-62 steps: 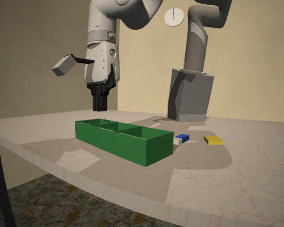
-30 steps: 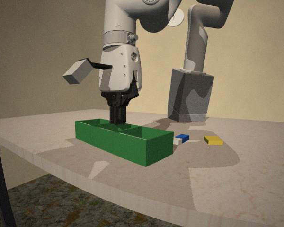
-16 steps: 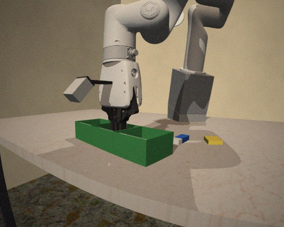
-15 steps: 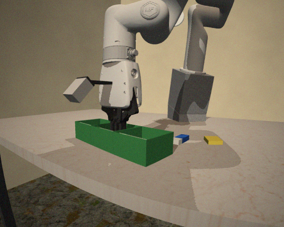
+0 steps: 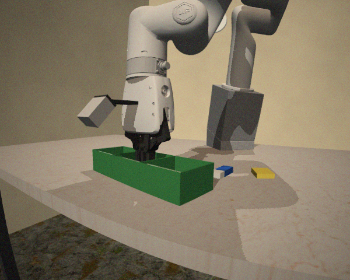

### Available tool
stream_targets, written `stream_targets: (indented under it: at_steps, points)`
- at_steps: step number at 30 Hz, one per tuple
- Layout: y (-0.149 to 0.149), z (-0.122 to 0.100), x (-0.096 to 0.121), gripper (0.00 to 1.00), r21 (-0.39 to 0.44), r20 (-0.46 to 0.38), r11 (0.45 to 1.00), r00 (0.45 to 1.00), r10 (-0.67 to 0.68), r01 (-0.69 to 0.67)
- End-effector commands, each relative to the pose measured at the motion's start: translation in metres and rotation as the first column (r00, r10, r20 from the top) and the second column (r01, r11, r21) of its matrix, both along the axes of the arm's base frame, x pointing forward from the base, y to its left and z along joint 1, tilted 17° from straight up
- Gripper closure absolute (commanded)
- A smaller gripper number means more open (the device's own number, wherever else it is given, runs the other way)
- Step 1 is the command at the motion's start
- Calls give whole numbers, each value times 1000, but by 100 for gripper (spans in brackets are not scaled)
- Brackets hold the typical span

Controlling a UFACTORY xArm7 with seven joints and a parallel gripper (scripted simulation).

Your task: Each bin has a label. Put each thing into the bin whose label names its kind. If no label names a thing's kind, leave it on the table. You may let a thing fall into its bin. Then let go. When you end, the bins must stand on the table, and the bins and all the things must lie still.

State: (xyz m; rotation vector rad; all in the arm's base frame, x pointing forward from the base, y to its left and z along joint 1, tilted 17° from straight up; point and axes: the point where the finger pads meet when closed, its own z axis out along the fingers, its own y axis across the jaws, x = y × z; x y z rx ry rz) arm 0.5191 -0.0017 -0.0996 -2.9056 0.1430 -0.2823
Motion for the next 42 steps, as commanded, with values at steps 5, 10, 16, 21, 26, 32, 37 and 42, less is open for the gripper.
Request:
stream_targets:
  at_steps: [5,10,16,21,26,32,37,42]
  points:
    - [-1,2,1,93,-1,3,1000,1000,-1,1]
    - [-1,1,1,93,-1,3,1000,1000,-1,1]
    - [-1,1,1,93,-1,3,1000,1000,-1,1]
    - [-1,1,1,93,-1,3,1000,1000,-1,1]
    - [-1,1,1,93,-1,3,1000,1000,-1,1]
    - [-2,7,0,93,-1,3,1000,1000,-1,1]
    - [-3,12,-1,93,-1,3,1000,1000,-1,1]
    - [-5,18,-2,93,-1,3,1000,1000,-1,1]
